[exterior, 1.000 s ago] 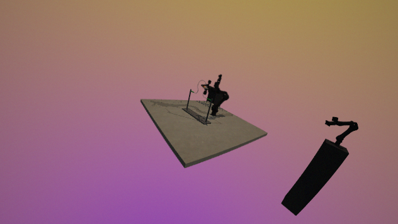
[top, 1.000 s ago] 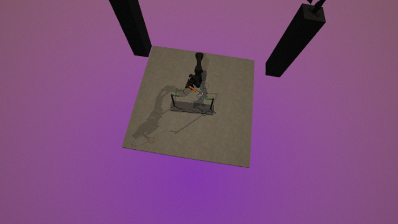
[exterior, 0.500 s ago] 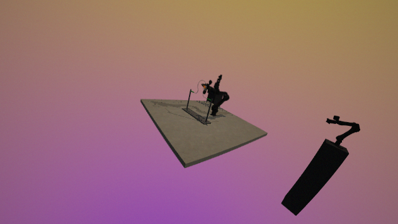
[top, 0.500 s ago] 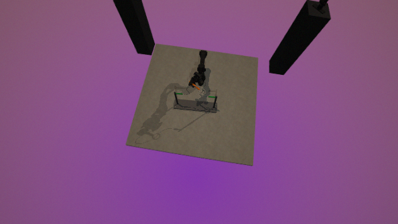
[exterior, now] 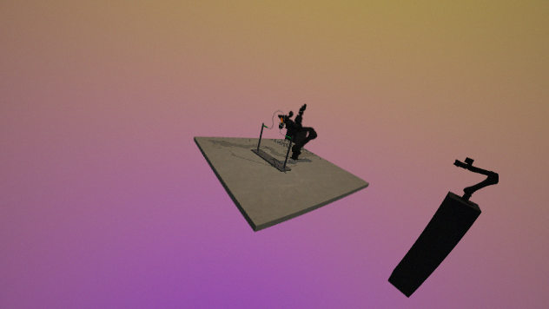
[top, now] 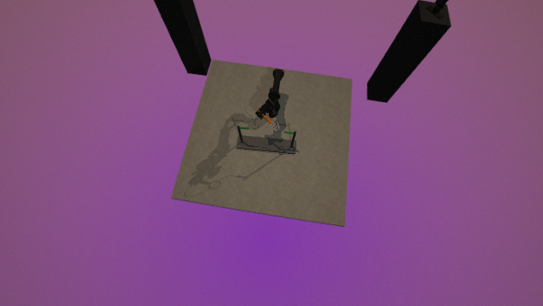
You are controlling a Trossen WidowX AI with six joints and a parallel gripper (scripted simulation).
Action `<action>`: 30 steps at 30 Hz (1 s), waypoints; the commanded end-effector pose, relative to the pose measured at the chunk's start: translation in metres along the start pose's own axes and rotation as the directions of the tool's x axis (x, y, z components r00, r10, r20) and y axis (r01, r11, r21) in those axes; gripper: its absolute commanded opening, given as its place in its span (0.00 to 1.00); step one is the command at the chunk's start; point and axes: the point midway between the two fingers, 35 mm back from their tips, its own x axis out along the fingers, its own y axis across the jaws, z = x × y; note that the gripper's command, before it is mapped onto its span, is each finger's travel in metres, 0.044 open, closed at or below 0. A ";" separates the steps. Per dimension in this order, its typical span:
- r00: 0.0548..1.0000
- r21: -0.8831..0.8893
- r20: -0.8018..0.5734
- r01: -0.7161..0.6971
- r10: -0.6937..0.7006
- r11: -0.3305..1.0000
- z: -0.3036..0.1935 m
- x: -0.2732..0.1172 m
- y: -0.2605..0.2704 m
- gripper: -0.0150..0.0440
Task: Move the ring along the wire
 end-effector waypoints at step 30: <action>0.990 0.208 -0.011 -0.136 0.141 0.969 0.002 -0.009 0.060 0.00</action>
